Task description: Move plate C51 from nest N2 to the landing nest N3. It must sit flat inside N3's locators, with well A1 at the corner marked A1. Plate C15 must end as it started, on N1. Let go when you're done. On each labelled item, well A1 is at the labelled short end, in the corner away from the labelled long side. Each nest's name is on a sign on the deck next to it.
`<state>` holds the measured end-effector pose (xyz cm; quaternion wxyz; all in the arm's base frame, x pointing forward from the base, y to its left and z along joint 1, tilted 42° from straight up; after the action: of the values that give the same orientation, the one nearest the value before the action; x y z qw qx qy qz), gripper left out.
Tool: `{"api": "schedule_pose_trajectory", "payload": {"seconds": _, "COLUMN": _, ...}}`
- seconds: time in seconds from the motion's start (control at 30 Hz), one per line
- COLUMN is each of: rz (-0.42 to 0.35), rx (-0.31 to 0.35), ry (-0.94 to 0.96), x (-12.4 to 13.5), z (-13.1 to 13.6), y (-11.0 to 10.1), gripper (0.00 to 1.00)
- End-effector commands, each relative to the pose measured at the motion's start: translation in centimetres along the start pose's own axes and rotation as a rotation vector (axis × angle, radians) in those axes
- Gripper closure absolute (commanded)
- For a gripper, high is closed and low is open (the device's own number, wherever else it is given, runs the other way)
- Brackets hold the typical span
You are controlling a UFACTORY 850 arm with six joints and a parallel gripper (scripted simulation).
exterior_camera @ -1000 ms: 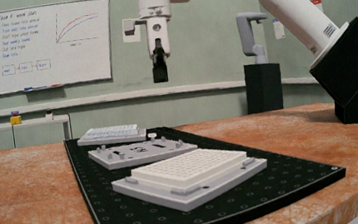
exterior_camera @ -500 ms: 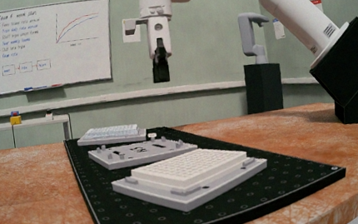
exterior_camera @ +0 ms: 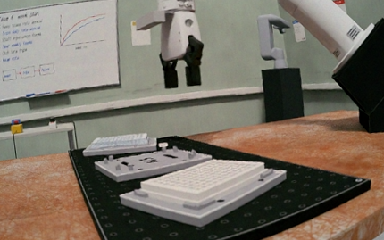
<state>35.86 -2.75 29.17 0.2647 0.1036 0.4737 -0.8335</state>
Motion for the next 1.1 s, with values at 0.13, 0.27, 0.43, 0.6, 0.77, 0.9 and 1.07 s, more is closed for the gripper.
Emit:
{"api": "schedule_pose_trajectory", "payload": {"seconds": 0.13, "rz": -0.021, "rx": 0.005, "ry": -0.258, "x": -1.2, "z": -4.5, "y": 0.1, "gripper": 0.0}}
{"api": "schedule_pose_trajectory", "payload": {"seconds": 0.27, "rz": -0.021, "rx": 0.005, "ry": -0.258, "x": -1.6, "z": -6.5, "y": 0.2, "gripper": 0.0}}
{"api": "schedule_pose_trajectory", "payload": {"seconds": 0.43, "rz": -0.021, "rx": 0.005, "ry": -0.258, "x": -1.9, "z": -8.4, "y": 0.2, "gripper": 0.0}}
{"api": "schedule_pose_trajectory", "payload": {"seconds": 0.6, "rz": -0.021, "rx": 0.005, "ry": -0.258, "x": -2.3, "z": -10.4, "y": 0.2, "gripper": 0.0}}
{"api": "schedule_pose_trajectory", "payload": {"seconds": 0.77, "rz": -0.021, "rx": 0.004, "ry": -0.258, "x": -2.8, "z": -12.8, "y": 0.2, "gripper": 0.0}}
{"api": "schedule_pose_trajectory", "payload": {"seconds": 0.9, "rz": -0.021, "rx": 0.004, "ry": -0.258, "x": -3.2, "z": -14.8, "y": 0.3, "gripper": 0.0}}
{"api": "schedule_pose_trajectory", "payload": {"seconds": 1.07, "rz": -0.021, "rx": 0.004, "ry": -0.258, "x": -3.5, "z": -16.3, "y": 0.3, "gripper": 0.0}}
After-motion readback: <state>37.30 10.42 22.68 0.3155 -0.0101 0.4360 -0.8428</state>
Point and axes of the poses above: the point where the finger pads meet when closed, its own y axis out along the fingers, its own z axis across the jaws, x = y × z, the point moved 8 cm from there along -y, back along the fingers, and after that the axes turned 1 degree about y, right-handed, at the moved point
